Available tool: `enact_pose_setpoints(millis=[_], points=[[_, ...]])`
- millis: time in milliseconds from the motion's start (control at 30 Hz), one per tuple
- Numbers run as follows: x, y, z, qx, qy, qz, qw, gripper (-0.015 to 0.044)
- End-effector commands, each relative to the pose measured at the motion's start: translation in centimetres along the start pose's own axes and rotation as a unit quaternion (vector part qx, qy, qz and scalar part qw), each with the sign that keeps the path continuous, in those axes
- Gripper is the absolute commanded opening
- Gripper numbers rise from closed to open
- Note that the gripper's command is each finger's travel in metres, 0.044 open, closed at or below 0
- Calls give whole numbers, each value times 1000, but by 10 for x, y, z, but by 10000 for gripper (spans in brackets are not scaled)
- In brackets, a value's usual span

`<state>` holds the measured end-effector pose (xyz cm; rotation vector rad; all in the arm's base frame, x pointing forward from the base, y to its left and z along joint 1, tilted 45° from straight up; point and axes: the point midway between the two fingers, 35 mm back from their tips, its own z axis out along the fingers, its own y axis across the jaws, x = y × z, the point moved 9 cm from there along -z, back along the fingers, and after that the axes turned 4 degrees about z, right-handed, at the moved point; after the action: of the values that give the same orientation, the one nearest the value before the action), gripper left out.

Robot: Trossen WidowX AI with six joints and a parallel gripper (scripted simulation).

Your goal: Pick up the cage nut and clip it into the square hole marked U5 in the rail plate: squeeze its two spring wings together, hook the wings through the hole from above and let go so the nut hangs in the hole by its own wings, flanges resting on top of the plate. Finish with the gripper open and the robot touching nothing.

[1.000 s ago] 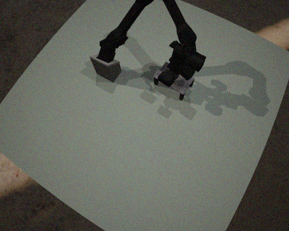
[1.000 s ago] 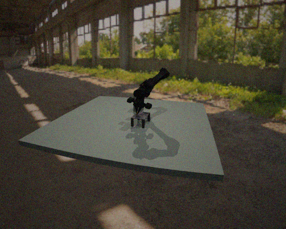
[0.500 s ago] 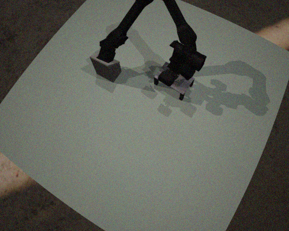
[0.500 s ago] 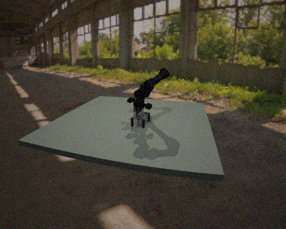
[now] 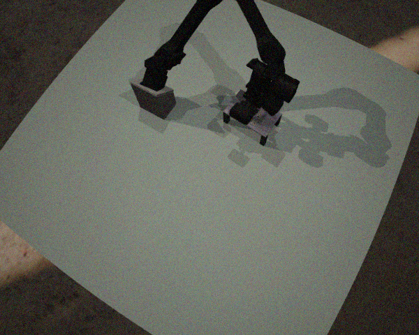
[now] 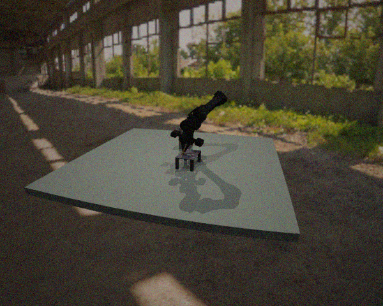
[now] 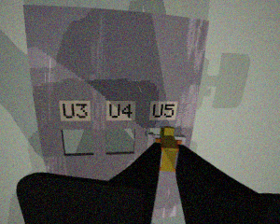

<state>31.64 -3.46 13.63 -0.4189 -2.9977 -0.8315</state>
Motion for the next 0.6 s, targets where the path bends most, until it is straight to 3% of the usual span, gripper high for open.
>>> enact_pose_setpoints(millis=[0,567], points=[[0,2,-2,8,-5,0,1000,26],[0,4,-2,15,-5,0,1000,26]])
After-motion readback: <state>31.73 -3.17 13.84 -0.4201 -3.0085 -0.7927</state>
